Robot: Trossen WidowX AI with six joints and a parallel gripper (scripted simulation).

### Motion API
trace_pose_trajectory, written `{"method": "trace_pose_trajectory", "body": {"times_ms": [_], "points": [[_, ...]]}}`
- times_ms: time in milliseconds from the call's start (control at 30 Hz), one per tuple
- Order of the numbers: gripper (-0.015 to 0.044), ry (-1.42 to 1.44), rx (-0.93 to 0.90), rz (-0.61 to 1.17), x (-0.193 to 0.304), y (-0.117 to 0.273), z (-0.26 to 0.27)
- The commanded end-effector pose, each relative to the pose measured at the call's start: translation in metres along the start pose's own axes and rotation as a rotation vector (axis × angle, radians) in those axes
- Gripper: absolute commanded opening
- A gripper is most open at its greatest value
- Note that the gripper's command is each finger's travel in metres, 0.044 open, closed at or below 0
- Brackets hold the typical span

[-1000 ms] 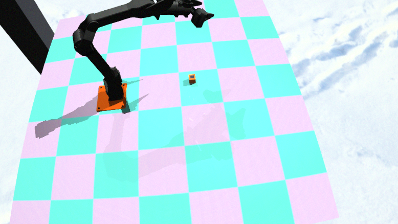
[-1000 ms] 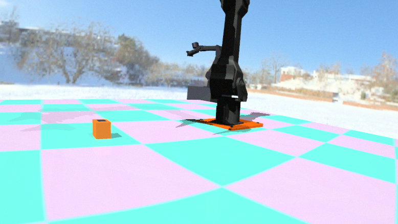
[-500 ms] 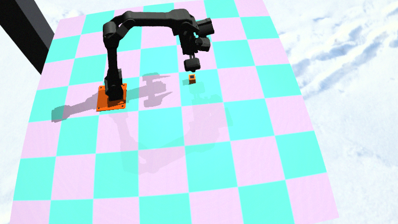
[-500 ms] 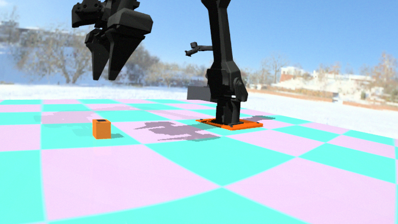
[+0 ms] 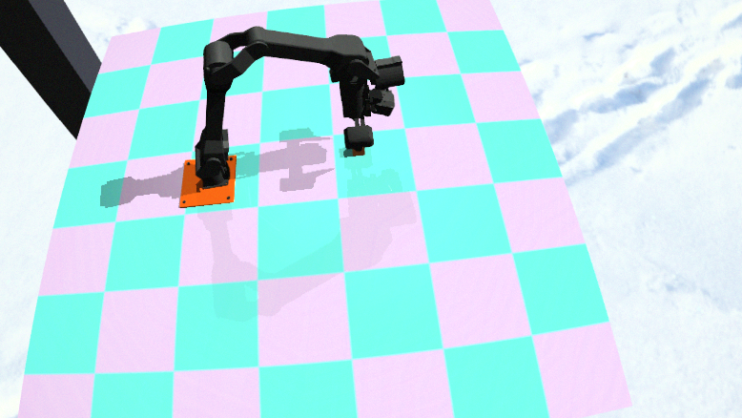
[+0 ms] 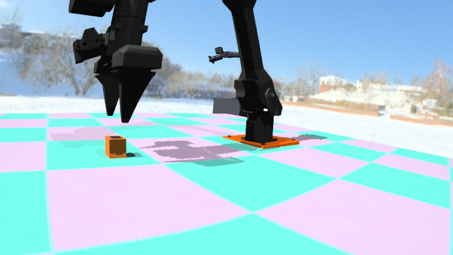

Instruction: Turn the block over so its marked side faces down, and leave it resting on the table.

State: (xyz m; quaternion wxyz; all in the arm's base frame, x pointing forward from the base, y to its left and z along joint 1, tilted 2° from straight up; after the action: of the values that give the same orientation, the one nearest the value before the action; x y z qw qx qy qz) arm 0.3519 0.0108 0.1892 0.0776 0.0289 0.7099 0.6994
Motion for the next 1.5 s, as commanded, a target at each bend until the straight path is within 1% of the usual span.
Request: {"method": "trace_pose_trajectory", "body": {"times_ms": [0,833,1233,1467], "points": [[0.044,-0.003,0.005,0.002,0.0,-0.013,-0.002],[0.044,-0.002,0.005,0.002,0.0,-0.047,-0.002],[0.0125,-0.002,0.005,0.002,0.0,-0.047,-0.002],[0.0078,-0.002,0.005,0.002,0.0,-0.047,-0.002]]}}
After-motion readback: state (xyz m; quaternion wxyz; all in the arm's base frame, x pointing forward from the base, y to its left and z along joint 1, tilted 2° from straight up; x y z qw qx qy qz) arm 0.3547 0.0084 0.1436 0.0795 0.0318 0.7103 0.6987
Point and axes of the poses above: the point midway between the two fingers, 35 mm back from their tips, its own y axis back along the fingers, its own z axis across the jaws, x = y × z, the point moved 8 cm from there along y, back along the fingers, and after that the axes turned 4 degrees about -y, right-handed, at the moved point
